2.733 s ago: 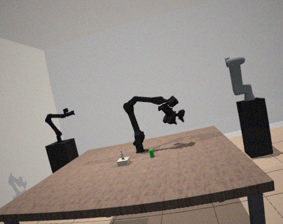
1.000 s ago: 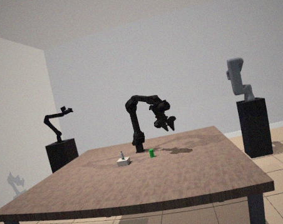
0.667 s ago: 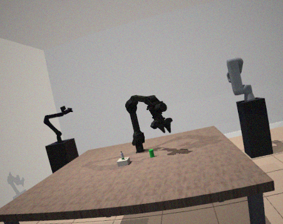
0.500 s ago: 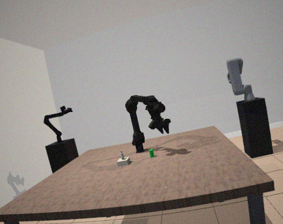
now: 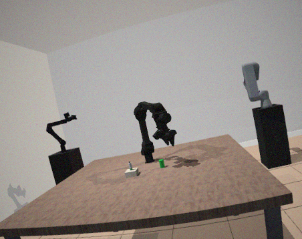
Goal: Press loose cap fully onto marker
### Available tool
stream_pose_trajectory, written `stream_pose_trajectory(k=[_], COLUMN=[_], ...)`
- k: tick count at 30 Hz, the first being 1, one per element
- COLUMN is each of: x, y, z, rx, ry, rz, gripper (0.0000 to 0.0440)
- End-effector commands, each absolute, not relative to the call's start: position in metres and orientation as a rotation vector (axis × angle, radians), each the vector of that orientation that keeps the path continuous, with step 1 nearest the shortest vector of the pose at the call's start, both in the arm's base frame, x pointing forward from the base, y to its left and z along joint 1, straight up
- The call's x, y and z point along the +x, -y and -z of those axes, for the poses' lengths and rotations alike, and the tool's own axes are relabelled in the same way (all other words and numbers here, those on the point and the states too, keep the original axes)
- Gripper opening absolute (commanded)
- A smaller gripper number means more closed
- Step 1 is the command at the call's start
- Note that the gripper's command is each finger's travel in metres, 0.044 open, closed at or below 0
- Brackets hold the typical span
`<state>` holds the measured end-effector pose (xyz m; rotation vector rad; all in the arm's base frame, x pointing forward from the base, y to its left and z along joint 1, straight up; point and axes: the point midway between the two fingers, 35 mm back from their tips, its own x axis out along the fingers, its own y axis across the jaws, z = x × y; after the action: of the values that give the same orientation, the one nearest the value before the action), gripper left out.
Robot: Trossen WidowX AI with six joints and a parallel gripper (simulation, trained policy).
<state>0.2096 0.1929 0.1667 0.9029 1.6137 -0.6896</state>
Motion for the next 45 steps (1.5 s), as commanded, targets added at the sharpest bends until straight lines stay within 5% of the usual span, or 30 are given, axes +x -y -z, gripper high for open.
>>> stream_pose_trajectory(k=[1, 45], x=[0.217, 0.223], y=[-0.185, -0.121], z=[-0.165, -0.113], rx=[0.894, 0.703], ry=[-1.59, -1.558], rz=[0.711, 0.966], gripper=[0.031, 0.0293])
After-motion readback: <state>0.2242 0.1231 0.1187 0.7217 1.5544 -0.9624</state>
